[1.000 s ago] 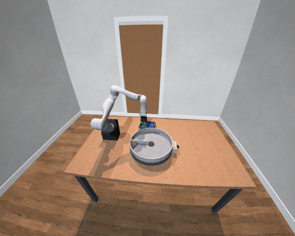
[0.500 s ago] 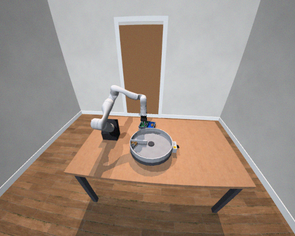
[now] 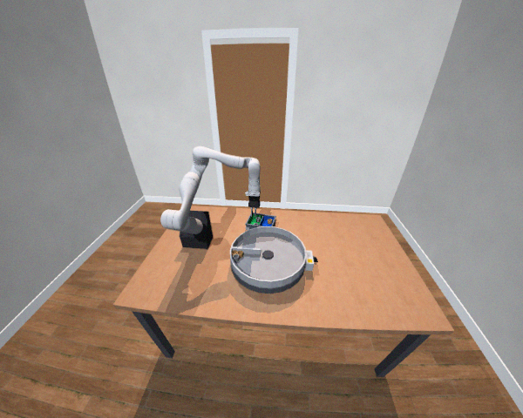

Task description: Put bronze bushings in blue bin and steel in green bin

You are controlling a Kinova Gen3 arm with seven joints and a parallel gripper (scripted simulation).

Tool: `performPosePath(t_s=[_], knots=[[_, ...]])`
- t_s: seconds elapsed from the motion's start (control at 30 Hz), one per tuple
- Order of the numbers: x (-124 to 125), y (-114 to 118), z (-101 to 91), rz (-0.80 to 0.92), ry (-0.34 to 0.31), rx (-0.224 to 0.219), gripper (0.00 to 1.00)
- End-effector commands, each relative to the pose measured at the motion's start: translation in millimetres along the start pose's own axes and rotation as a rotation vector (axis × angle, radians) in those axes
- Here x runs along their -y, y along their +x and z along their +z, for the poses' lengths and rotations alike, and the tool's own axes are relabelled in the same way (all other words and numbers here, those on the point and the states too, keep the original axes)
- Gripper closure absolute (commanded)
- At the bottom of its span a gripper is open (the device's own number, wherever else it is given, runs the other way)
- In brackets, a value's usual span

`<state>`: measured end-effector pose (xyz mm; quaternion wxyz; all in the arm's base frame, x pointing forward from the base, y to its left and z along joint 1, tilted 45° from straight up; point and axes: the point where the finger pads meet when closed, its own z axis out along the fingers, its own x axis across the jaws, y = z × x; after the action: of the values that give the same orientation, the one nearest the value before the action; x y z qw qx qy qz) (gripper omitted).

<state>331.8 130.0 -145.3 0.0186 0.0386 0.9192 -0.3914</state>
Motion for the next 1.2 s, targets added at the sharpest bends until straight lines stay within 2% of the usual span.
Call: performPosePath(t_s=[0.0,0.03,1.17], knots=[[-6.8,-1.5,-35.9,-0.006,-0.024,0.009,0.58],[-6.5,-1.4,-47.0,-0.006,-0.024,0.009,0.58],[-6.5,-1.4,-46.9,-0.006,-0.024,0.009,0.58]])
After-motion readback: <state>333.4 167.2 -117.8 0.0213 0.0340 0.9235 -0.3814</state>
